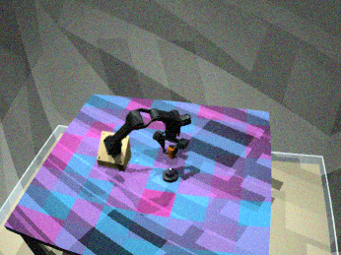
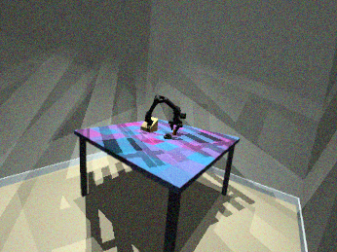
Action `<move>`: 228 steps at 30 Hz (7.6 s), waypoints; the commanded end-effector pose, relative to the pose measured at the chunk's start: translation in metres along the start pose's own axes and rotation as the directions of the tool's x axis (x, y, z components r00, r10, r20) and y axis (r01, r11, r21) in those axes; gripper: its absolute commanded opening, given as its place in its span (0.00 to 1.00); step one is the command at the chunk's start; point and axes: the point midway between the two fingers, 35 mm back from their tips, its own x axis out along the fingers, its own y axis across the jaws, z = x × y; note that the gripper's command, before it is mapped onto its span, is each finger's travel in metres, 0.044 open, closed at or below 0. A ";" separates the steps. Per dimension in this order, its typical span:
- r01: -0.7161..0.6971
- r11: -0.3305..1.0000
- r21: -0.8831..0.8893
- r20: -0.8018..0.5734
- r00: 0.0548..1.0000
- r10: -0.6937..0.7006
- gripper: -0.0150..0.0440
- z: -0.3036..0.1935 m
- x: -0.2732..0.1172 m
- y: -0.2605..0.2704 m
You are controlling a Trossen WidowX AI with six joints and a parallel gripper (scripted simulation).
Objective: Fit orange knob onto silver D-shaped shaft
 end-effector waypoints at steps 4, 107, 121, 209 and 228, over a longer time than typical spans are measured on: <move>0.031 0.999 0.012 0.032 0.999 -0.031 1.00 0.002 -0.055 -0.002; 0.032 0.999 0.017 0.043 0.999 -0.033 0.25 0.010 -0.064 -0.008; 0.030 0.999 0.012 0.036 0.999 -0.030 0.25 0.008 -0.109 -0.005; 0.034 0.999 0.014 0.021 0.999 -0.034 0.25 -0.148 -0.032 -0.070; 0.034 0.999 0.013 0.021 0.999 -0.034 0.25 -0.149 -0.035 -0.065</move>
